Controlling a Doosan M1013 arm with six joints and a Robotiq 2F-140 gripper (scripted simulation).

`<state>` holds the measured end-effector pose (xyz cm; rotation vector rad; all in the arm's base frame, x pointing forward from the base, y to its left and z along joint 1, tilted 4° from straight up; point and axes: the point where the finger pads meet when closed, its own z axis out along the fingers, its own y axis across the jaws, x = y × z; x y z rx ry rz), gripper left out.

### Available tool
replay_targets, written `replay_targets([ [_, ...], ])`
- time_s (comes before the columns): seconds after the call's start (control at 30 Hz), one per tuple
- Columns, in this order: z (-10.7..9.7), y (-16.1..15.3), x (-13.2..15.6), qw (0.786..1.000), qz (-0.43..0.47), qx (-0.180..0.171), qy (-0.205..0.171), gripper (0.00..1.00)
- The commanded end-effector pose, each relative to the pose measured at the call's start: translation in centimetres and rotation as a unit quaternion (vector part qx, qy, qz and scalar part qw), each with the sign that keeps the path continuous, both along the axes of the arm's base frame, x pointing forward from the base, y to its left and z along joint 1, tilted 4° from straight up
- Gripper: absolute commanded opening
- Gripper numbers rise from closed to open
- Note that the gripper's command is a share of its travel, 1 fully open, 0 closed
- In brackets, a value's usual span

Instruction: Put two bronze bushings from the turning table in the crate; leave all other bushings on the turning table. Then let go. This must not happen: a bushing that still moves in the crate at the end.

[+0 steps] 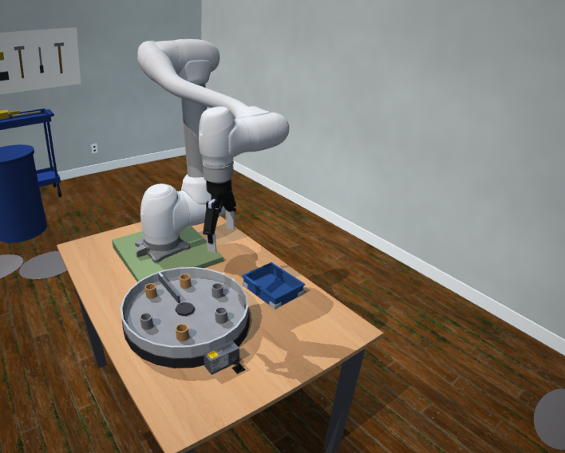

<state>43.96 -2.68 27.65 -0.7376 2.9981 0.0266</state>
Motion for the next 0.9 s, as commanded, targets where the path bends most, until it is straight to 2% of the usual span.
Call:
replay_targets([
  [0.0, 0.0, 0.0, 0.0, 1.000, 0.000, 0.000, 0.000, 1.00],
  [0.57, 0.0, -0.1, -0.1, 1.000, 0.001, 0.000, 0.000, 1.00],
  [0.67, -1.4, -2.9, -3.1, 1.000, 0.019, -0.007, -0.003, 1.00],
  [0.87, -3.0, -5.5, -6.5, 0.999, 0.040, -0.014, -0.005, 1.00],
])
